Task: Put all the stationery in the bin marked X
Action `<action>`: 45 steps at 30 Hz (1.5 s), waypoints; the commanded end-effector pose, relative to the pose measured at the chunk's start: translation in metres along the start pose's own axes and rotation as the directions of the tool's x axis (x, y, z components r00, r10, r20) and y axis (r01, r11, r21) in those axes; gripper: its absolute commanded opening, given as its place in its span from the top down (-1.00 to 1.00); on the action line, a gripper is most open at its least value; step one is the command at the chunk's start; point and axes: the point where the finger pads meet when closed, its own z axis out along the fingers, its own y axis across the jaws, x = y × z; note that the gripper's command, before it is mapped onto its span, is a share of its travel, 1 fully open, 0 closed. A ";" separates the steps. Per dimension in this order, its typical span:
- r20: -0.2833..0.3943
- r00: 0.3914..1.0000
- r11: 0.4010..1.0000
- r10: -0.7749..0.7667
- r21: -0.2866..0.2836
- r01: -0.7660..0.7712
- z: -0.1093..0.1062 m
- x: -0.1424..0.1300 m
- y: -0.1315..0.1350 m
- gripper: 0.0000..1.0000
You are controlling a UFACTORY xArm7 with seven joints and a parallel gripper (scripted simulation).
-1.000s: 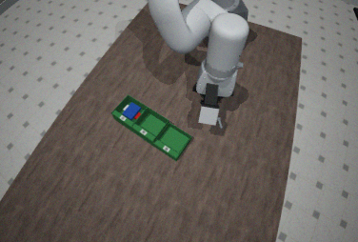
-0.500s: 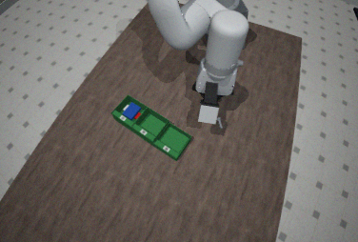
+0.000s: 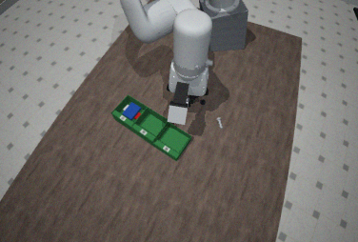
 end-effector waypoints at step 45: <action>0.011 0.584 0.584 0.812 0.007 -0.812 0.000 0.033 0.174 1.00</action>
